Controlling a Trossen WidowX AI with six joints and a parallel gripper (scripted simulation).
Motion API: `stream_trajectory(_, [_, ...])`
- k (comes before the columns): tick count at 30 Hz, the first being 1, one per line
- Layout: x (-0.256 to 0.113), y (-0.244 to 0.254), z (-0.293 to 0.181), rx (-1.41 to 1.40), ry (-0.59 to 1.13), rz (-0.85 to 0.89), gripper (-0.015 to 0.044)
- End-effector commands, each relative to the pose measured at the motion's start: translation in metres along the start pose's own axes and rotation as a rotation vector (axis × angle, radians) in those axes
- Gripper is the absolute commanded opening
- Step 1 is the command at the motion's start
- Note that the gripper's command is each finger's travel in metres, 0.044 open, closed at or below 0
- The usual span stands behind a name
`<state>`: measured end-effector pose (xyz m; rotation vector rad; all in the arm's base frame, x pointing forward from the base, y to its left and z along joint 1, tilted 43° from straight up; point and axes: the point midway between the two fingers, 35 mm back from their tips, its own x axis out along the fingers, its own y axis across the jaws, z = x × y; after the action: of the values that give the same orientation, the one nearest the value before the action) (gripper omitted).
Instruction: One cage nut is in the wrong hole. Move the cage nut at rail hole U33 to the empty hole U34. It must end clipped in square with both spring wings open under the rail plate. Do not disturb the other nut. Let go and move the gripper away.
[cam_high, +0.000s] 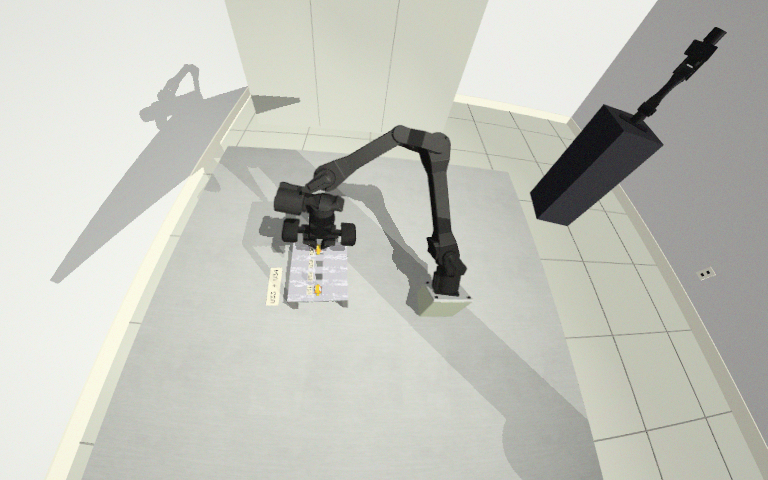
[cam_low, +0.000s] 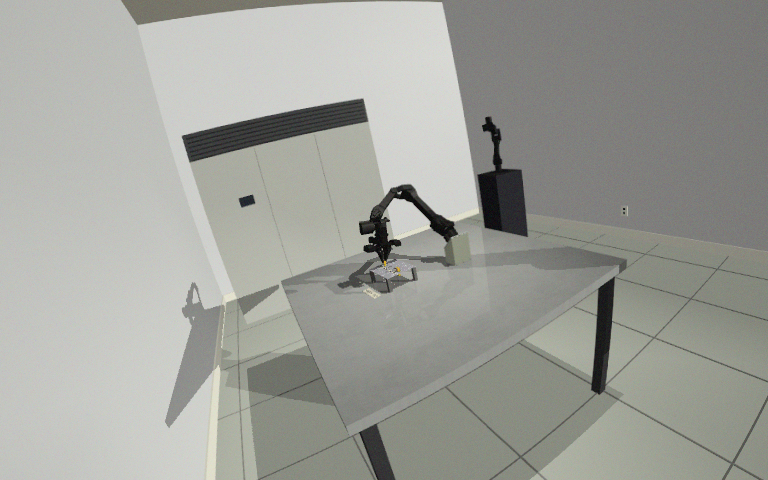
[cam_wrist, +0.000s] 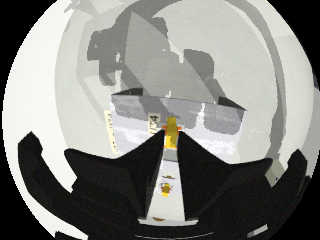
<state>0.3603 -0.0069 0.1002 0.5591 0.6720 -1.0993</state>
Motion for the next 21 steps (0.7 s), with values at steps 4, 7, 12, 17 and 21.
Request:
stream_trajectory(4, [0.0003, -0.0009, -0.0005, -0.003, 0.003, 0.011, 0.0031])
stream_trajectory(7, [0.0003, -0.0012, -0.0005, -0.003, 0.003, 0.016, 0.0031])
stream_trajectory(12, [0.0005, -0.0018, -0.0005, -0.003, 0.003, 0.024, 0.0031])
stream_trajectory(17, [0.0006, -0.0021, -0.0005, -0.003, 0.003, 0.03, 0.0031])
stream_trajectory(21, [0.0009, -0.0022, -0.0005, -0.003, 0.003, 0.03, 0.0031])
